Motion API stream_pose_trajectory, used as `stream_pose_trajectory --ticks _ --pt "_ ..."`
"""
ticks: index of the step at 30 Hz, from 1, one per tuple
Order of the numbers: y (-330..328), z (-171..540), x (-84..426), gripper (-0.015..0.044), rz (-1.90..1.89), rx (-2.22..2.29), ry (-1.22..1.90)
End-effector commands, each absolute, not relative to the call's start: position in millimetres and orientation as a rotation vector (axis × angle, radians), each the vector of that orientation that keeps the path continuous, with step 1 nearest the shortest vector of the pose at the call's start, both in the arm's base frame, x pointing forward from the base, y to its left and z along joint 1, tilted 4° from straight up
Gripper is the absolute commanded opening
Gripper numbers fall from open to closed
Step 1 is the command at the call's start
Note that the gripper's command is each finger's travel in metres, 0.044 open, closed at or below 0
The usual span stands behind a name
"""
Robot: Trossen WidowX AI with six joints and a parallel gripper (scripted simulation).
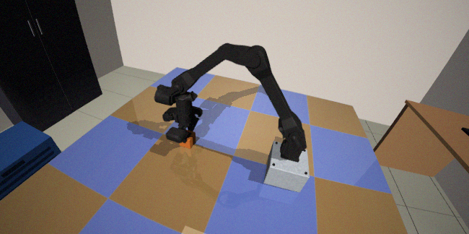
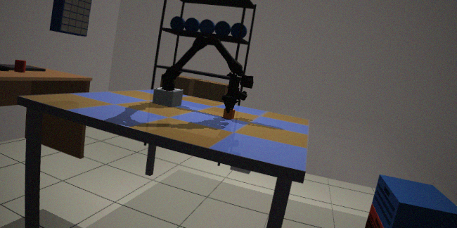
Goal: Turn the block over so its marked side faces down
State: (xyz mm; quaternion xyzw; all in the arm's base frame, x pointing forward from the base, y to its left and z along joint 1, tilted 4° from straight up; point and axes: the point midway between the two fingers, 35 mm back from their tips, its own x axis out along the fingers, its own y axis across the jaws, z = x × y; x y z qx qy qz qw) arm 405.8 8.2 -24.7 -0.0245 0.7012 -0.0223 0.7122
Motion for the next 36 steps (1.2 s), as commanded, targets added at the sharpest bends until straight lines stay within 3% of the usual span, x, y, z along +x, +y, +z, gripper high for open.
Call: stream_pose_trajectory --ticks 1,5,9,36 --pt "8.3 -25.3 405.8 0.013 -0.046 -0.056 1.554" --pt "8.3 -25.3 405.8 0.0103 -0.046 -0.056 1.554" --pt "9.8 -2.0 405.8 0.0 -0.046 -0.056 1.554" --pt "10.6 -5.2 409.2 0.0 -0.035 -0.059 1.302"
